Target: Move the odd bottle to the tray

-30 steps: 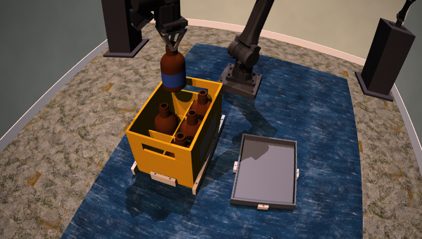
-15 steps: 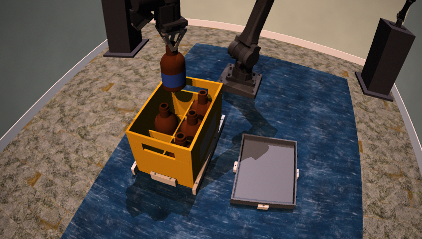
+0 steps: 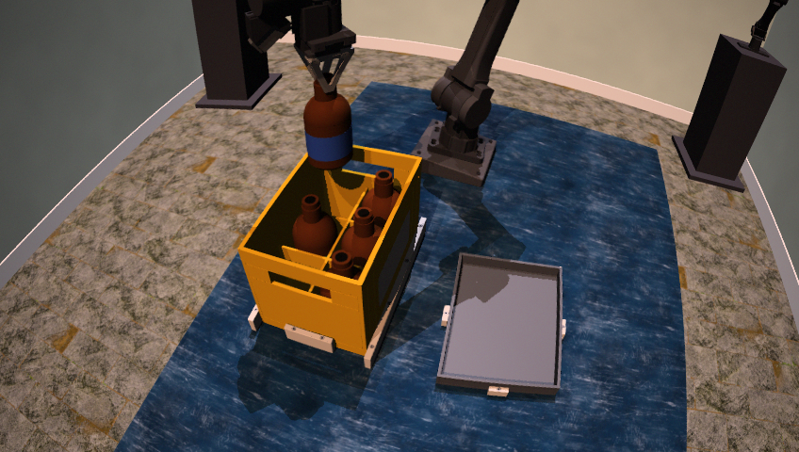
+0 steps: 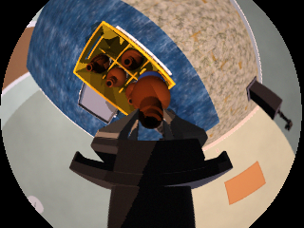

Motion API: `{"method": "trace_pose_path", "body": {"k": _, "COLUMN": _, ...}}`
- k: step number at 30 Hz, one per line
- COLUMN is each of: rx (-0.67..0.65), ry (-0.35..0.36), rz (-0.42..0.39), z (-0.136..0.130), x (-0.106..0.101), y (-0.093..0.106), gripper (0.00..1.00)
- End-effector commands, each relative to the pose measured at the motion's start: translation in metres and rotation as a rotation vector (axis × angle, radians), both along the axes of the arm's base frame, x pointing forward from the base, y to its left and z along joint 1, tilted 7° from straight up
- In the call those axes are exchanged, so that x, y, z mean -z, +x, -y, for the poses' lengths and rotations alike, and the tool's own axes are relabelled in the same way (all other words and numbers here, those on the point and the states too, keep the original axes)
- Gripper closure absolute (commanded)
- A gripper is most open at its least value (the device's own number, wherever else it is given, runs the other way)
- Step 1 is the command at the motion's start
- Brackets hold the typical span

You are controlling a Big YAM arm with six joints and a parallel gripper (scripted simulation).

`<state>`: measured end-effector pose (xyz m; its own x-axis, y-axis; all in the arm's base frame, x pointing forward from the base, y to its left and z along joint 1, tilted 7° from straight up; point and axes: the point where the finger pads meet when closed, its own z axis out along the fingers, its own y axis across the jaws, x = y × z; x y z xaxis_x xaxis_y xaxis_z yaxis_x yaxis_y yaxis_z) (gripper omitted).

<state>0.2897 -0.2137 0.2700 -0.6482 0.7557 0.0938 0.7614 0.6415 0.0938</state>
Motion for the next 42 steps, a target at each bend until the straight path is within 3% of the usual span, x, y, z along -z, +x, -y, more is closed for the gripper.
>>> {"method": "trace_pose_path", "body": {"k": 1, "rx": -0.002, "ry": -0.042, "rz": 0.046, "z": 0.0123, "x": -0.0284, "y": 0.0077, "gripper": 1.0}}
{"method": "trace_pose_path", "body": {"k": 42, "rx": -0.002, "ry": -0.042, "rz": 0.046, "z": 0.0135, "x": -0.0358, "y": 0.0085, "gripper": 1.0}}
